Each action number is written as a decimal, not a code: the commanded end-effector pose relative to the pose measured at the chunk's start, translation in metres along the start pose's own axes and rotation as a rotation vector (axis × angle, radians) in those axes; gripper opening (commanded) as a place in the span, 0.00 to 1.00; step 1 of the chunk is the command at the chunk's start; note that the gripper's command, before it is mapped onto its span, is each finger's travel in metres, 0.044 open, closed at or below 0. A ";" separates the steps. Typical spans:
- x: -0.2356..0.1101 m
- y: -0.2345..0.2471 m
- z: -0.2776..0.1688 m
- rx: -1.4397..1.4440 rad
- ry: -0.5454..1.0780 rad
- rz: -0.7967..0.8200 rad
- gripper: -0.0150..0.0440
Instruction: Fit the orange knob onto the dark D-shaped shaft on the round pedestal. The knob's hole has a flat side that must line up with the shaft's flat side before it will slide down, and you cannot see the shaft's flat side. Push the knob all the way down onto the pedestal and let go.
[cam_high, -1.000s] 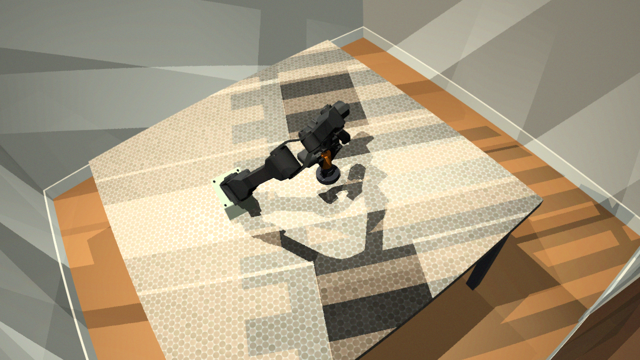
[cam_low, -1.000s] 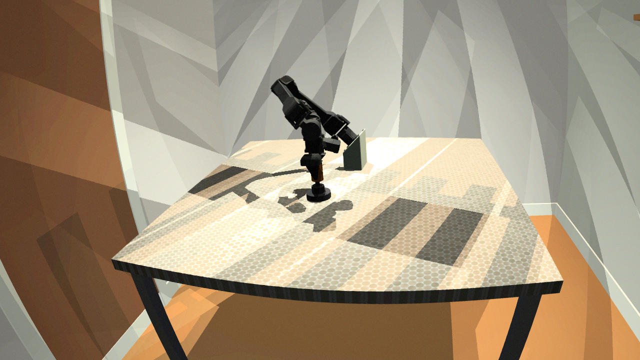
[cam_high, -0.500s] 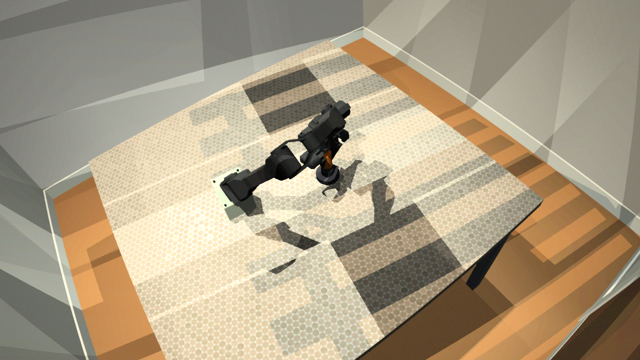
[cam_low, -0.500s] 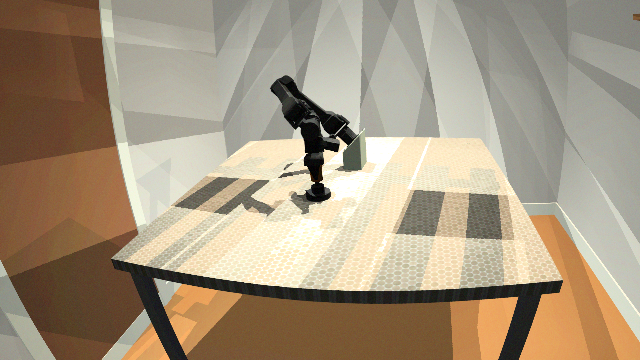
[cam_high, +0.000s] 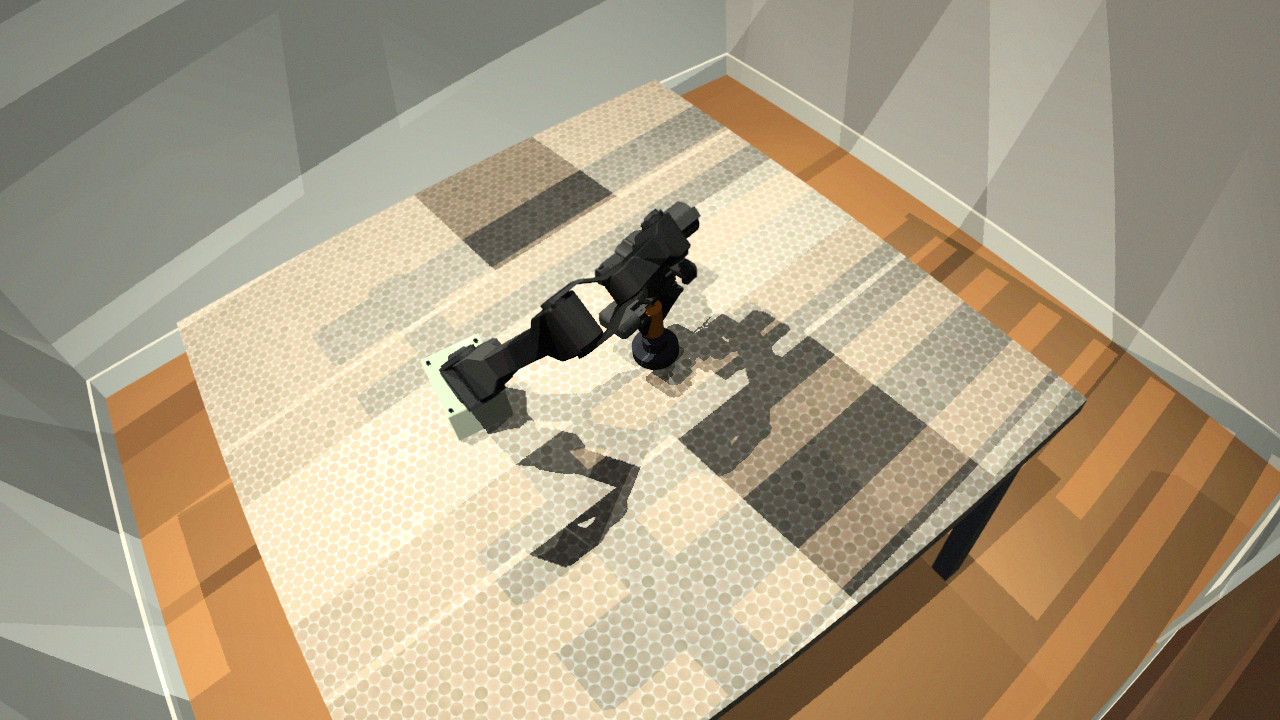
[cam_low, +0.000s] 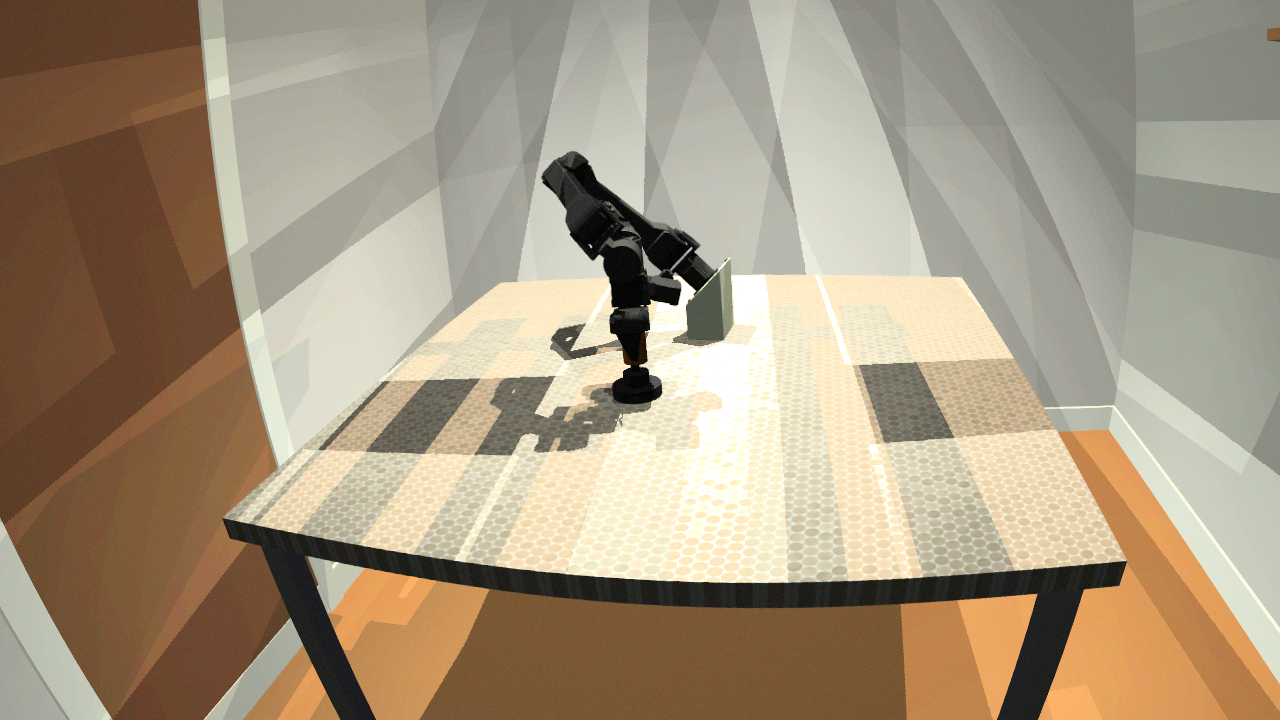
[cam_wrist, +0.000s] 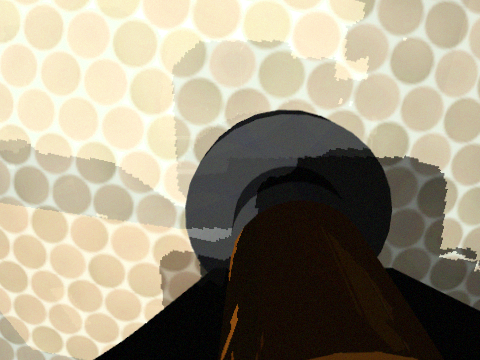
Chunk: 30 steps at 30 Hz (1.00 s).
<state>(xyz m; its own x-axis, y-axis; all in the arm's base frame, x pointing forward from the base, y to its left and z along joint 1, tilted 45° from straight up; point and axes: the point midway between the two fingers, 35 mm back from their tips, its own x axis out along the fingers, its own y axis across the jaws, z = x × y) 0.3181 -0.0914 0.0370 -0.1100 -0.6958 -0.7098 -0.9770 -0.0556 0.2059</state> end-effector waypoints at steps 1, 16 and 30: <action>0.000 0.000 0.000 -0.003 0.000 -0.002 0.25; -0.004 0.000 -0.003 -0.080 0.000 -0.002 0.25; 0.000 -0.002 -0.002 -0.212 0.000 -0.002 0.25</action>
<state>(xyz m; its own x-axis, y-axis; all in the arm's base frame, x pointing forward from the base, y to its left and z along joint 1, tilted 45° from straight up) 0.3198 -0.0936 0.0385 -0.1111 -0.6947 -0.7106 -0.9194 -0.1997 0.3390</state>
